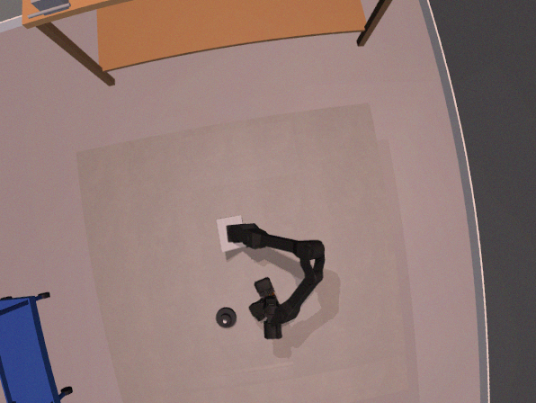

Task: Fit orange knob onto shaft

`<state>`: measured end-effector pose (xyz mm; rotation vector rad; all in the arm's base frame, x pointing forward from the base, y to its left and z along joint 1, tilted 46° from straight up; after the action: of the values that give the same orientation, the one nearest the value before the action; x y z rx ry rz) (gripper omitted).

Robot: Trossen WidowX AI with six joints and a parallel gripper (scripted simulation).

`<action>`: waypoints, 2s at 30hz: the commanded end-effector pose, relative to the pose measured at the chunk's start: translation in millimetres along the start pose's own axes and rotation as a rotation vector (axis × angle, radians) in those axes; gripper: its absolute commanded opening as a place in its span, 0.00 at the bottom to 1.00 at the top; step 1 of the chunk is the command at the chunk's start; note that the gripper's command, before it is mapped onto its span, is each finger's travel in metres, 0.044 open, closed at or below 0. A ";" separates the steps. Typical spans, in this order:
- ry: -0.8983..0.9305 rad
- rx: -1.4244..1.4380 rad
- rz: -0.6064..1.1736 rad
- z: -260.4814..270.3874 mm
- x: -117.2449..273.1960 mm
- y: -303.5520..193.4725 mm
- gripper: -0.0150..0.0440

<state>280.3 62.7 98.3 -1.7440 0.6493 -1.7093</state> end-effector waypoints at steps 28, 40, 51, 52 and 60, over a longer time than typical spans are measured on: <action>0.003 -0.006 -0.003 -0.2 81.1 0.8 1.00; 0.003 -0.005 -0.004 0.6 58.8 1.1 1.00; 0.004 -0.005 -0.005 1.7 41.0 1.5 1.00; 0.004 -0.005 -0.005 1.8 39.3 1.5 1.00; 0.004 -0.005 -0.004 1.8 26.5 1.4 1.00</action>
<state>284.1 39.3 120.0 -1.7432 0.6431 -1.7194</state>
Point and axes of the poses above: the point midway between the two fingers, 35 mm back from their tips, its own x axis back along the fingers, its own z axis across the jaws, y = z × x, the point moved 6 cm from there along x, back along the fingers, and after that the axes turned 13 degrees about -x, right-handed, at the moved point
